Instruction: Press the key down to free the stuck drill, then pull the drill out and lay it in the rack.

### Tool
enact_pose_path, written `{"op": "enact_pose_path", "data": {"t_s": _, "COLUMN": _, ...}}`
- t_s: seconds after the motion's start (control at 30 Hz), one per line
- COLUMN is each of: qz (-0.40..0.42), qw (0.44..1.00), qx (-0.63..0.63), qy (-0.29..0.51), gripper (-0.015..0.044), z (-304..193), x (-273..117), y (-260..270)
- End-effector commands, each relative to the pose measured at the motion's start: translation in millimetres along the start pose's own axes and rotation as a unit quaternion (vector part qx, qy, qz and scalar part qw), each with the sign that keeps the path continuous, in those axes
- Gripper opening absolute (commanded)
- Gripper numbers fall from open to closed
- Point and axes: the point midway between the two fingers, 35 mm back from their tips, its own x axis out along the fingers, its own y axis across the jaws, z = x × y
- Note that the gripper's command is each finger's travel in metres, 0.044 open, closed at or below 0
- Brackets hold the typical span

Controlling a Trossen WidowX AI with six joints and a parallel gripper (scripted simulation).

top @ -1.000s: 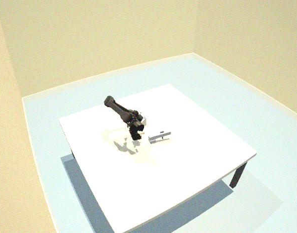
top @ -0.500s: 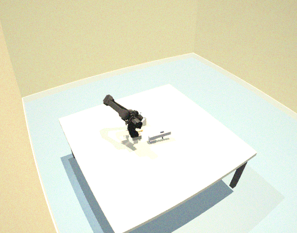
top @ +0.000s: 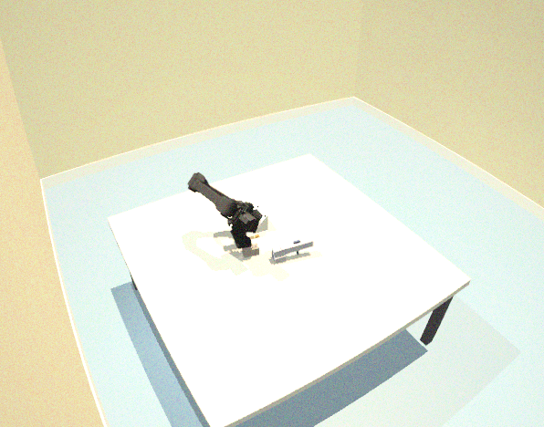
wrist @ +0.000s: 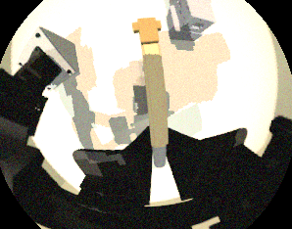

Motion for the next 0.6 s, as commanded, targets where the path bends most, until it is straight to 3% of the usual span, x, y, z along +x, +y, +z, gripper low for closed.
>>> {"op": "enact_pose_path", "data": {"t_s": 0.0, "qz": 0.001, "qw": 1.000, "qx": -0.001, "qy": -0.001, "gripper": 0.0000, "z": 0.4, "x": 4.9, "y": 1.1}}
{"op": "enact_pose_path", "data": {"t_s": 0.57, "qz": 0.000, "qw": 1.000, "qx": -0.001, "qy": -0.001, "gripper": 0.0000, "z": 1.0, "x": 29.3, "y": 1.1}}
